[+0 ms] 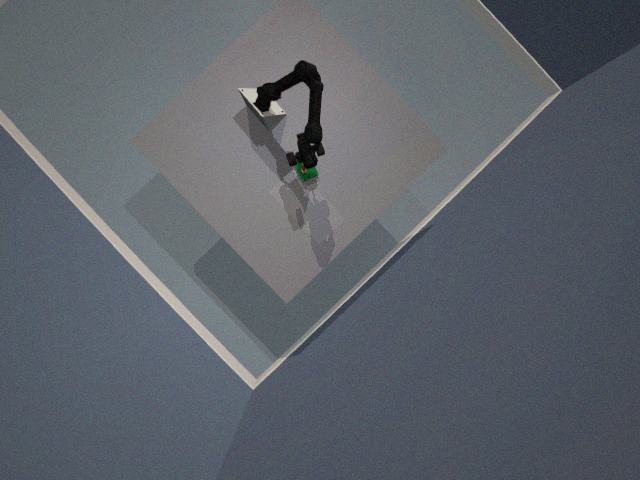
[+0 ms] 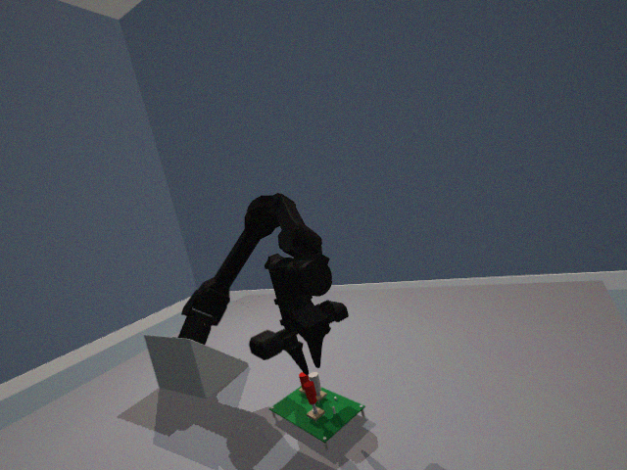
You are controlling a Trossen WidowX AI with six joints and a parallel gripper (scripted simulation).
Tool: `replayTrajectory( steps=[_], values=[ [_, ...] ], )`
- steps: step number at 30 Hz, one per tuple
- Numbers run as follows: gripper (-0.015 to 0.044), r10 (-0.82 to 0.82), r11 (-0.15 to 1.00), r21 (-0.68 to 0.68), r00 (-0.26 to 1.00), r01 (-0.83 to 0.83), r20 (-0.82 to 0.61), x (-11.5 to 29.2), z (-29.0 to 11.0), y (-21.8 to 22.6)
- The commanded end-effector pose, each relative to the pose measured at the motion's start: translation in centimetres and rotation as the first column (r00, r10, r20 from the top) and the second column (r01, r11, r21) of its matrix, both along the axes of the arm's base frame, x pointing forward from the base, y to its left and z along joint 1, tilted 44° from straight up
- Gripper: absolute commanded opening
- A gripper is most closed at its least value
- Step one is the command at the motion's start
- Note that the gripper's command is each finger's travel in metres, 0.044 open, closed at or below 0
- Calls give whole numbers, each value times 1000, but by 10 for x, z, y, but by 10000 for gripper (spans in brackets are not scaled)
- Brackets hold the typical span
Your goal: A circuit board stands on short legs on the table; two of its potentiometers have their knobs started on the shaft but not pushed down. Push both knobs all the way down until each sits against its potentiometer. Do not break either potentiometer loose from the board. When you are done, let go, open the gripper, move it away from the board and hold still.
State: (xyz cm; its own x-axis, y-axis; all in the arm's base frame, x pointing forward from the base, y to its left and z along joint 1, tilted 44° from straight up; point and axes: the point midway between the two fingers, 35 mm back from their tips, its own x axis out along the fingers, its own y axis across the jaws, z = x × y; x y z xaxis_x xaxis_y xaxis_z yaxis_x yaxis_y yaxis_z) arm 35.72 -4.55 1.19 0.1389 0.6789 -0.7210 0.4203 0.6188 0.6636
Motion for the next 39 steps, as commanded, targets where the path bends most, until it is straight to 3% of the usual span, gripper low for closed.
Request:
replayTrajectory(
  steps=[1,2,10,19,39],
  values=[
    [26,13,1000,-9,998,-12,53,2,-2,-10],
    [0,35,999,-15,997,-34,73,3,-2,-11],
    [0,242,970,-85,939,-228,243,4,-1,-17],
    [0,460,888,-198,791,-415,403,6,0,-24],
    [0,785,567,-524,225,-636,577,9,2,-39]
  ],
)
